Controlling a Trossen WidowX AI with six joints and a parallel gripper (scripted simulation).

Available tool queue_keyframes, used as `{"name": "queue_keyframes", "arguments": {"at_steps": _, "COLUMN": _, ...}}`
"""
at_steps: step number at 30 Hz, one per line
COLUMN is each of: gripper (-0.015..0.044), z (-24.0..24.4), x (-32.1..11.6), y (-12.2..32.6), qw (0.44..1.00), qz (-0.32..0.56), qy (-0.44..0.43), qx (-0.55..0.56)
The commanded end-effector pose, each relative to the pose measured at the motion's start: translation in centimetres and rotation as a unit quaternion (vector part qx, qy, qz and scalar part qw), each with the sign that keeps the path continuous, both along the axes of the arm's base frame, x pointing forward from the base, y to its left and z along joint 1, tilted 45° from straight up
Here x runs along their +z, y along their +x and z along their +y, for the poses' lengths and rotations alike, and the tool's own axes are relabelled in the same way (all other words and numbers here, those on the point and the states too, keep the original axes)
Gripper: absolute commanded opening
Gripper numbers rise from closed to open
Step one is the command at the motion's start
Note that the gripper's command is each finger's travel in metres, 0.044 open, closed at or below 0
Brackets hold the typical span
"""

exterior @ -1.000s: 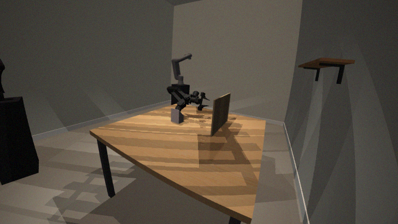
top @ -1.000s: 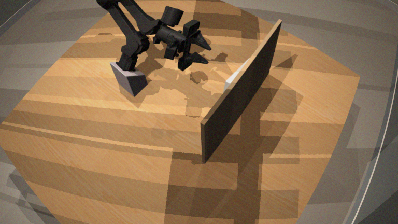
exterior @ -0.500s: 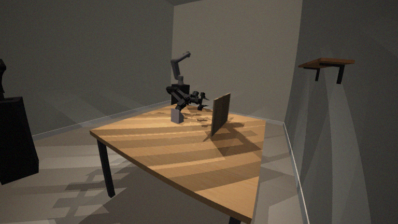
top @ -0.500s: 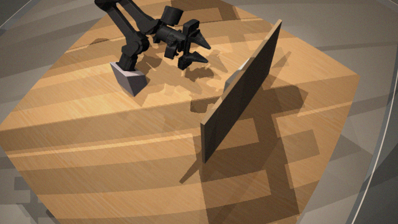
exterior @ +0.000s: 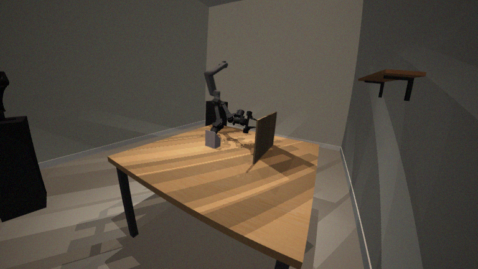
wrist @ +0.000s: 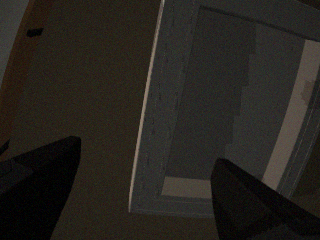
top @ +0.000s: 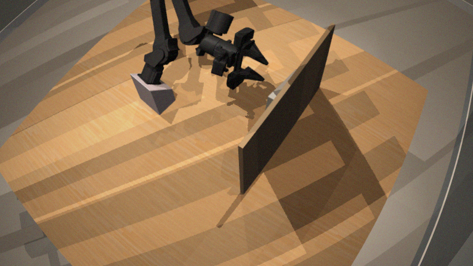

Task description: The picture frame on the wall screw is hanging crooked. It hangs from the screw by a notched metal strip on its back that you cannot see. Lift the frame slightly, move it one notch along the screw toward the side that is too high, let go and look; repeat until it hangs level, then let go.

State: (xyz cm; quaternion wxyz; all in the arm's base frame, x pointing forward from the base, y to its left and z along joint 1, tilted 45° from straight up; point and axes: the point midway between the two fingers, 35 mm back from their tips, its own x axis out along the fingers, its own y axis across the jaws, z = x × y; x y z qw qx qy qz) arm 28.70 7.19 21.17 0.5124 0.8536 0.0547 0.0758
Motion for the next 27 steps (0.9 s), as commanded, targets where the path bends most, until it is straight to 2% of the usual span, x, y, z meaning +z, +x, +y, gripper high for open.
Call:
{"name": "queue_keyframes", "arguments": {"at_steps": 1, "gripper": 0.026, "z": 0.3, "x": -0.3, "y": 1.9, "qw": 1.0, "qz": -0.001, "qy": 0.0, "qx": 0.001}}
{"name": "queue_keyframes", "arguments": {"at_steps": 27, "gripper": 0.026, "z": 0.7, "x": -0.2, "y": 4.5, "qw": 1.0, "qz": -0.002, "qy": 0.0, "qx": 0.001}}
